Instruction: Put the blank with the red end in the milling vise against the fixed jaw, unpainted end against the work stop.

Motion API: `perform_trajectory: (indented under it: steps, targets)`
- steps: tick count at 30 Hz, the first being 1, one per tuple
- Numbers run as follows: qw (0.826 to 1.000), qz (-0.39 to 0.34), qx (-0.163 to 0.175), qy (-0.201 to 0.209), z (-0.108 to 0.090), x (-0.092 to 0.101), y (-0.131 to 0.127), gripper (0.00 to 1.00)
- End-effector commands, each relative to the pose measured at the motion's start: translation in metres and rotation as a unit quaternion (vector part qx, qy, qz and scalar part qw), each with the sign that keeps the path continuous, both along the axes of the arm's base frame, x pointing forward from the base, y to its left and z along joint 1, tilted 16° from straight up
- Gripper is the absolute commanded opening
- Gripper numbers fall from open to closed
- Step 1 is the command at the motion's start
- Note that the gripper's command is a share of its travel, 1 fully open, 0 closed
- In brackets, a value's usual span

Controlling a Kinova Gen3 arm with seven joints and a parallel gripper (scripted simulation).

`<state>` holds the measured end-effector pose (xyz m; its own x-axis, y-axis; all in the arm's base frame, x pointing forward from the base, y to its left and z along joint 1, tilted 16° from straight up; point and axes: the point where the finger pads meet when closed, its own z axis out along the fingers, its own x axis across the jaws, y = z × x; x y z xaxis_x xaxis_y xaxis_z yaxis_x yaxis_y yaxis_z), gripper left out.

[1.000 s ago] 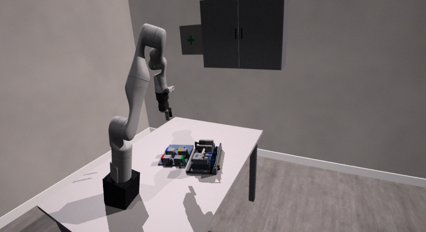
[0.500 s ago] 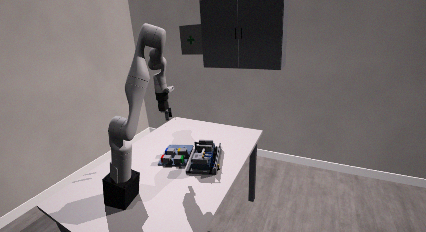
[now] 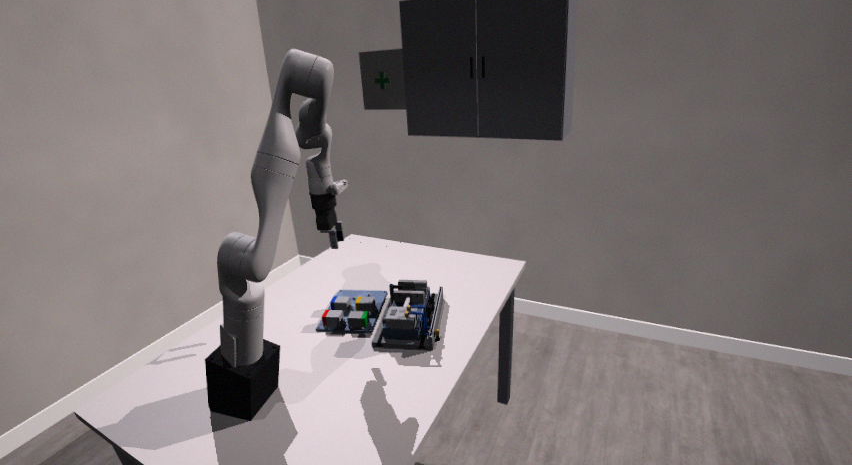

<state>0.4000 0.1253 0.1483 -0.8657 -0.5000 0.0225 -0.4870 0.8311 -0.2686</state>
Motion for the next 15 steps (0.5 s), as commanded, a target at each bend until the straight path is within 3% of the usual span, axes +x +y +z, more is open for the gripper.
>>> perform_trajectory:
  steps: [1,15]
  targets:
    - [1.000,0.001,-0.003,0.005,-0.011,-0.005,-0.003,1.00]
    - [1.000,0.001,-0.002,0.003,-0.045,-0.011,-0.008,1.00]
